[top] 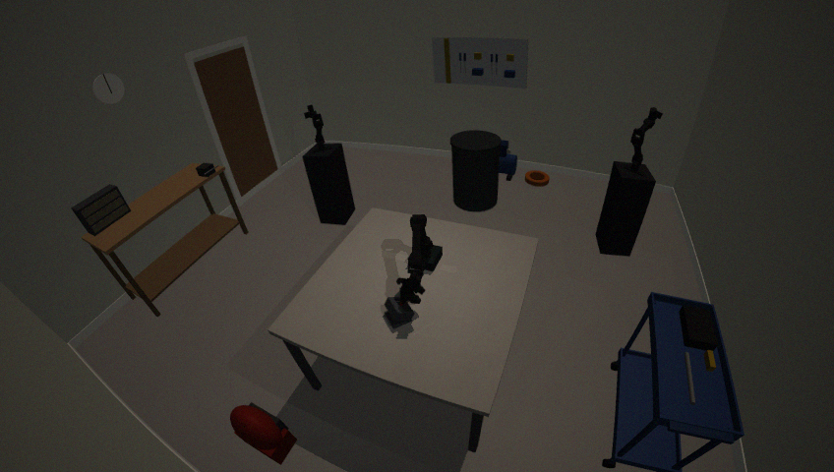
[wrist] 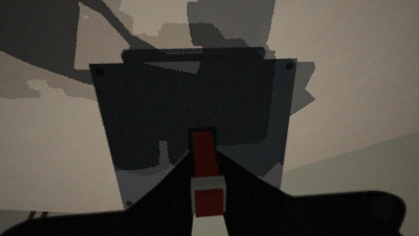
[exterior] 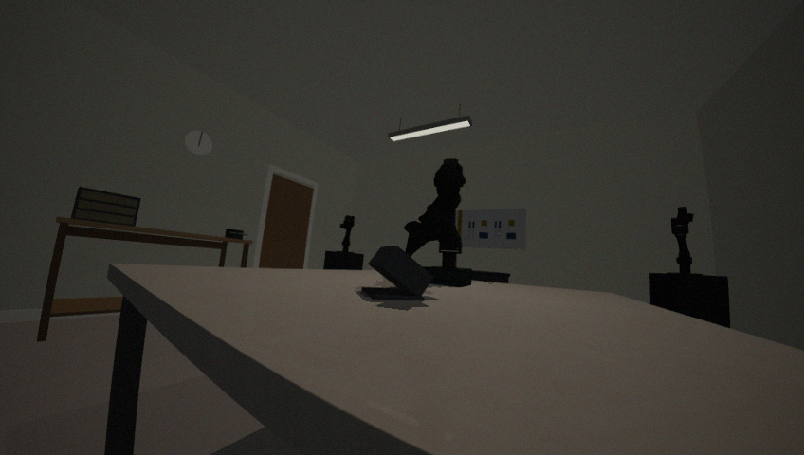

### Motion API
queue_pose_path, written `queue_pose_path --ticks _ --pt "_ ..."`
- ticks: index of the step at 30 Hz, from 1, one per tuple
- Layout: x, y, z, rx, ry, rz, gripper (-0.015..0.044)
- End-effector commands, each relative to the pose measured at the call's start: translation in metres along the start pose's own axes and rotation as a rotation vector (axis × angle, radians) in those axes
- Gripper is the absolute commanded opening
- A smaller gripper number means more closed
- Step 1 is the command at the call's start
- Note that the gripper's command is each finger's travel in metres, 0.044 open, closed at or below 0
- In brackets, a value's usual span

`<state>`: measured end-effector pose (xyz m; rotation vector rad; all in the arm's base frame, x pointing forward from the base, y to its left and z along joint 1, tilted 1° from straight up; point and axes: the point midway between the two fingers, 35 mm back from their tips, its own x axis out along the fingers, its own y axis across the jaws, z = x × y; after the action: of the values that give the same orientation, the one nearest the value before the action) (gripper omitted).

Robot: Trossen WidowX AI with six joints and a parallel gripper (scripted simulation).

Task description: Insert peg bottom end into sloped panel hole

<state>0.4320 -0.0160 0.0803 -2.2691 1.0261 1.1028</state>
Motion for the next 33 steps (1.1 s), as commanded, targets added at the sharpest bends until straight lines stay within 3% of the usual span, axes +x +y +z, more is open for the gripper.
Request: queue_pose_path --ticks 1,16,33 --pt "0.000 0.000 0.000 0.000 0.000 0.000 0.0053" --pt "-0.006 -0.001 0.000 -0.001 -0.001 0.001 0.0440" --pt "-0.048 -0.003 0.001 -0.007 -0.009 0.007 0.0440"
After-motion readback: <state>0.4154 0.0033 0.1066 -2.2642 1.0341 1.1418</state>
